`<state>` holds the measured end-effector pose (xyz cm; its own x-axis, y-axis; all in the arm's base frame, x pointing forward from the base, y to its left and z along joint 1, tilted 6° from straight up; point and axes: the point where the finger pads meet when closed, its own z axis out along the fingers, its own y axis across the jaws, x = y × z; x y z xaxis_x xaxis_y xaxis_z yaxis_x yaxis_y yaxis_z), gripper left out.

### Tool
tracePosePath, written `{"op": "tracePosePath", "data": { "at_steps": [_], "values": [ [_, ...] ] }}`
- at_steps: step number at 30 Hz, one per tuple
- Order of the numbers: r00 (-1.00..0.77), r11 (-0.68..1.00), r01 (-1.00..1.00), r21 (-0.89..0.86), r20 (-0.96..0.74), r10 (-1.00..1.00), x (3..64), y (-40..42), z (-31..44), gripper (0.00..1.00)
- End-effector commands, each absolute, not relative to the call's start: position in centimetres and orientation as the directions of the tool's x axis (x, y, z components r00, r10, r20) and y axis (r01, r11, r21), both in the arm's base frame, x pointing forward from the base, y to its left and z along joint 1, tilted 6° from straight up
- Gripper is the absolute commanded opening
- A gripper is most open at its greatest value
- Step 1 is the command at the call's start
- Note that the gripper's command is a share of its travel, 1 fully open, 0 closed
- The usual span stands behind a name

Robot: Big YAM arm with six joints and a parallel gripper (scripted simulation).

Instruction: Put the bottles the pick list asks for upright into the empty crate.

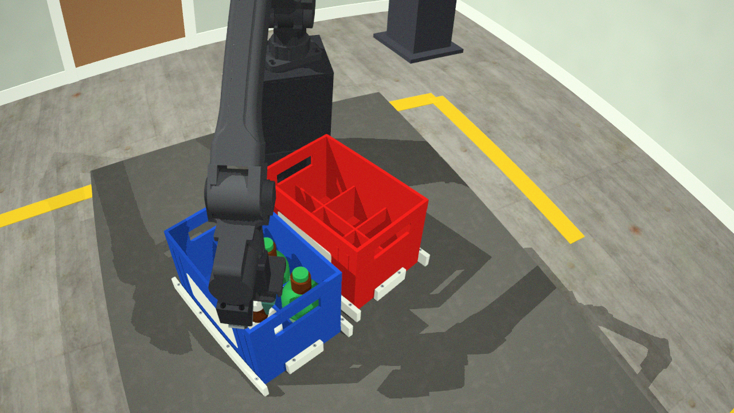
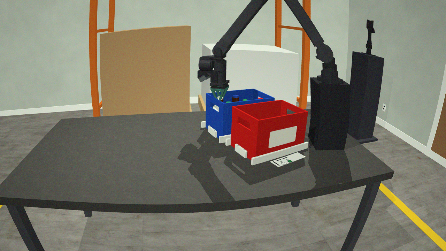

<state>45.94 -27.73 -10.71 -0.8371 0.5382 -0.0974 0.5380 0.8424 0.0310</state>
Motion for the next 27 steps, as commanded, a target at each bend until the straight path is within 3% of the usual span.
{"op": "tracePosePath", "data": {
  "at_steps": [1, 27],
  "values": [
    [-0.833, 0.844, 0.536, 0.032, -0.141, 0.534, 48.3, -28.3, -9.7, 0.00],
    [-0.835, 0.844, 0.535, 0.029, -0.133, 0.534, 47.0, -27.9, -6.1, 0.00]
  ]
}}
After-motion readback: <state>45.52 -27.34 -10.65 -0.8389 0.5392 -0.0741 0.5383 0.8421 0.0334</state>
